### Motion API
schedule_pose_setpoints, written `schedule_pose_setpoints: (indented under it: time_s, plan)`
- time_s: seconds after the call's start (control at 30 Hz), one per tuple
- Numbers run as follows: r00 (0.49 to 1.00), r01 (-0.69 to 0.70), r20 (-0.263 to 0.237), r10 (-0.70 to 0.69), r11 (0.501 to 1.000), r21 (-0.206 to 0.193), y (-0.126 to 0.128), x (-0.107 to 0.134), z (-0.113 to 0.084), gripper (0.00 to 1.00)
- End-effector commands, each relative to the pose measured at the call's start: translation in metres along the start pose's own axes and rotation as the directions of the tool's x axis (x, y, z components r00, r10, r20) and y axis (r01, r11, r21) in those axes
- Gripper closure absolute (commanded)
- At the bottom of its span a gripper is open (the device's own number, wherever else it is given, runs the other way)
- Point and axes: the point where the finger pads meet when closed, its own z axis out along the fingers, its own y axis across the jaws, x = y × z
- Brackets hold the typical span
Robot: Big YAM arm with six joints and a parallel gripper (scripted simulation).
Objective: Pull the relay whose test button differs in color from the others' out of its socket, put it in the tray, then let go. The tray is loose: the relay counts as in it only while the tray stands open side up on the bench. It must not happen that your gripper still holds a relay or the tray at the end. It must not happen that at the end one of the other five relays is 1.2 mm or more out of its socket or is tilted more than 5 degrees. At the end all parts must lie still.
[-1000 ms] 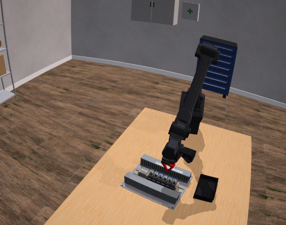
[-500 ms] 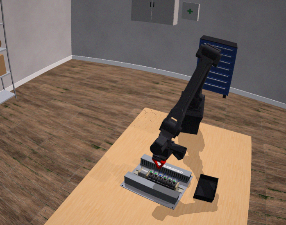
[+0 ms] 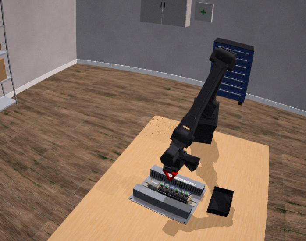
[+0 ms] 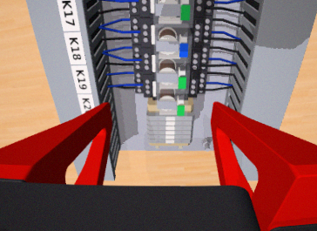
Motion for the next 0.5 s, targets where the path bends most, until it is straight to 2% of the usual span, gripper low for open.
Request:
schedule_pose_setpoints:
  time_s: [0.0, 0.47]
  plan:
    - [1.000, 0.027, 0.011, -0.028, 0.998, 0.059, -0.0196, -0.0091, -0.0157, 0.41]
    - [1.000, 0.025, 0.010, -0.026, 0.998, 0.062, -0.0201, -0.0089, -0.0168, 0.41]
